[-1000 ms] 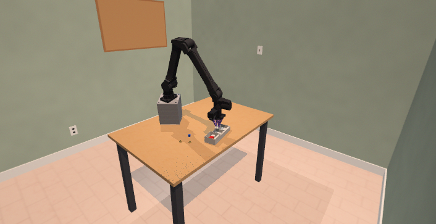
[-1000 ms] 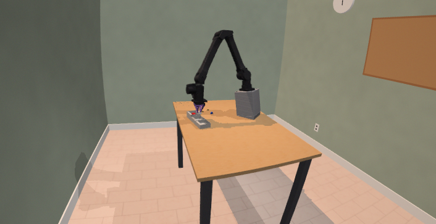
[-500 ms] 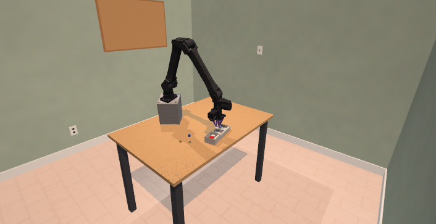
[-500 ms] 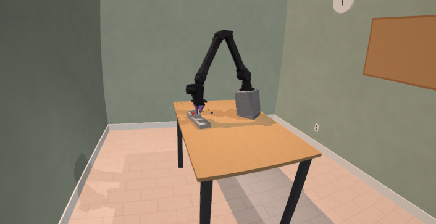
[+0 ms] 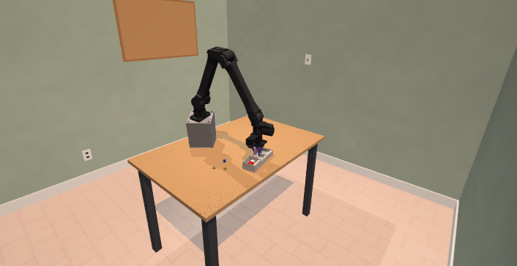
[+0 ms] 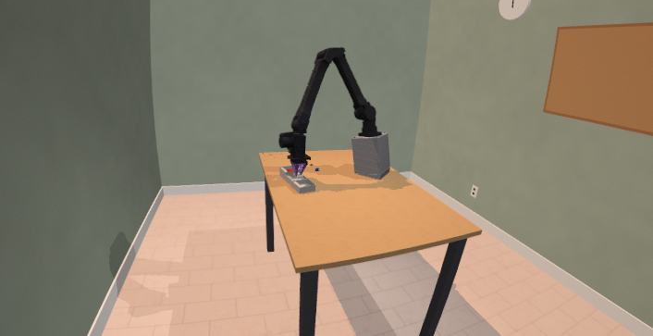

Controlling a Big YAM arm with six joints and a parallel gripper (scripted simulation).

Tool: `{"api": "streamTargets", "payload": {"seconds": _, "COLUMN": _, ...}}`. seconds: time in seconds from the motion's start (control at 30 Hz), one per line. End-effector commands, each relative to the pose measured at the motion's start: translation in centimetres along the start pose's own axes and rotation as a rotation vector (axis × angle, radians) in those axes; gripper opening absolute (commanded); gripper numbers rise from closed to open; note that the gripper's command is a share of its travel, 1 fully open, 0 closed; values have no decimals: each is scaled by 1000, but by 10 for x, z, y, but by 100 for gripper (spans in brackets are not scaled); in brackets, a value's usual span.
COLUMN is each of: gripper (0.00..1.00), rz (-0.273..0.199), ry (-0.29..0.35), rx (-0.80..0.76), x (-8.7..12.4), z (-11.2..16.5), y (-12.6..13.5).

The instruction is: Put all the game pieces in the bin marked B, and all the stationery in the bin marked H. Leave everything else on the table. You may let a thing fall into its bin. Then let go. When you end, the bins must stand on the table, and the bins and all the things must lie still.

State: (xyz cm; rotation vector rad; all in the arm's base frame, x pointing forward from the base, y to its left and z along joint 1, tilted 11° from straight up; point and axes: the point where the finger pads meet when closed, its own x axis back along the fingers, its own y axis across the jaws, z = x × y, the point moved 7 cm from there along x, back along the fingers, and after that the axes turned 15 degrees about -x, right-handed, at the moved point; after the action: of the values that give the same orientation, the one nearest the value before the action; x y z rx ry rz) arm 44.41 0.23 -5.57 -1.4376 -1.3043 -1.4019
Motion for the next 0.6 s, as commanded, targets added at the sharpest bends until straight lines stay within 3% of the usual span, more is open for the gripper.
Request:
{"api": "streamTargets", "payload": {"seconds": 0.0, "gripper": 20, "rz": -23, "ry": 1, "rx": -3, "x": -10, "z": -1, "y": 15}}
{"api": "streamTargets", "payload": {"seconds": 0.3, "gripper": 20, "rz": -22, "ry": 1, "rx": -2, "x": -25, "z": -2, "y": 15}}
{"api": "streamTargets", "payload": {"seconds": 0.57, "gripper": 20, "rz": -5, "ry": -3, "rx": 3, "x": -25, "z": -1, "y": 14}}
